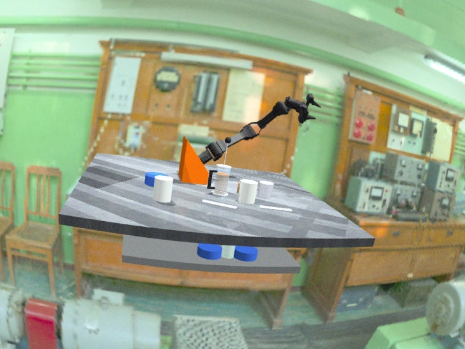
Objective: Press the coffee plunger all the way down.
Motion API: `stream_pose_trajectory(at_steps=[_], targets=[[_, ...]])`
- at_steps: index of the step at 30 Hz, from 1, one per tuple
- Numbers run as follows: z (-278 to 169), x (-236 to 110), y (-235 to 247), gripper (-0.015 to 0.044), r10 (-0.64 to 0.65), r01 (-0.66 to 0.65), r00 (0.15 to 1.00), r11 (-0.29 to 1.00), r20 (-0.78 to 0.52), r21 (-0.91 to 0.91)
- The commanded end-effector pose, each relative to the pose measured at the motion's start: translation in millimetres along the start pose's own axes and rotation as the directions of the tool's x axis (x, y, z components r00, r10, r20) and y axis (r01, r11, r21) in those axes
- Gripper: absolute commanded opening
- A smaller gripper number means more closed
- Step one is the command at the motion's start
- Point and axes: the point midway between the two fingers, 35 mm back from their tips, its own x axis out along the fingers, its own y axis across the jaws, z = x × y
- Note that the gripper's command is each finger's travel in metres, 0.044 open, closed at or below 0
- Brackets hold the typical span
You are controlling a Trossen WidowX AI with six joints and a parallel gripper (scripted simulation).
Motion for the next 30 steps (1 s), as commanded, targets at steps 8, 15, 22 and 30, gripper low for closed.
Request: stream_pose_trajectory(at_steps=[8,15,22,30], targets=[[34,-10,34,0.0440,0.119,-0.132,0.989,0.979,0.093,0.154],[119,-53,93,0.0440,0.280,-0.411,0.894,0.823,0.349,0.393],[205,-131,136,0.0440,0.368,-0.708,0.701,0.459,0.610,0.537],[284,-249,148,0.0440,0.343,-0.858,0.427,-0.140,0.837,0.495]])
